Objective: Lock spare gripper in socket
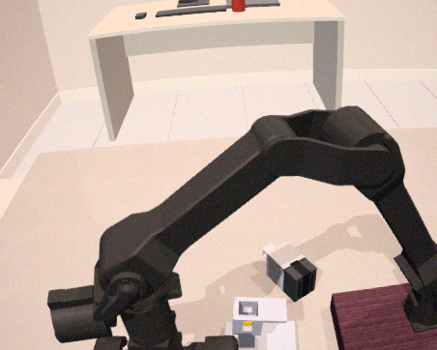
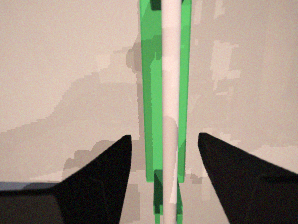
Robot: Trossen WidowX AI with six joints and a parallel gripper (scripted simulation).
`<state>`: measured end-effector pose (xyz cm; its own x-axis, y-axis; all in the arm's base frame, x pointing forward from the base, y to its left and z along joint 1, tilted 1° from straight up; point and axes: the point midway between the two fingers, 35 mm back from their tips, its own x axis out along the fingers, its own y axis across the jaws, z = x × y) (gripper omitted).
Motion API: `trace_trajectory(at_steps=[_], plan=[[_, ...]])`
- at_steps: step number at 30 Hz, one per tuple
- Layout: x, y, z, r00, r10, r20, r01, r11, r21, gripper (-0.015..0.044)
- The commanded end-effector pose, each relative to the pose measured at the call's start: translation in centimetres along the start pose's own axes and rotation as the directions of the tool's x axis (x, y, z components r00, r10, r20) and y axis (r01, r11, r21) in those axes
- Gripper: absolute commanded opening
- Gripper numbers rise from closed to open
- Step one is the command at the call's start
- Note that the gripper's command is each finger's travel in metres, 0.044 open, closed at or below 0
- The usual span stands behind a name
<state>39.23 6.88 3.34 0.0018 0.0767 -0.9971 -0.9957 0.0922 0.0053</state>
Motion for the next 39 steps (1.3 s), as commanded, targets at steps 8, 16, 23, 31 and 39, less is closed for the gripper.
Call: trace_trajectory(at_steps=[8,16,23,31,39], plan=[[-1.5,0.4,0.0,1.0,0.017,-0.004,-0.017,1.0,0.001,0.044],[-2.7,0.9,0.0,0.999,0.043,-0.01,-0.043,0.999,0.003,0.044],[-3.7,1.3,0.0,0.998,0.064,-0.016,-0.064,0.998,0.004,0.044],[-5.0,1.7,0.1,0.996,0.088,-0.021,-0.088,0.996,0.006,0.044],[-6.4,2.1,0.1,0.994,0.109,-0.026,-0.109,0.994,0.008,0.044]])
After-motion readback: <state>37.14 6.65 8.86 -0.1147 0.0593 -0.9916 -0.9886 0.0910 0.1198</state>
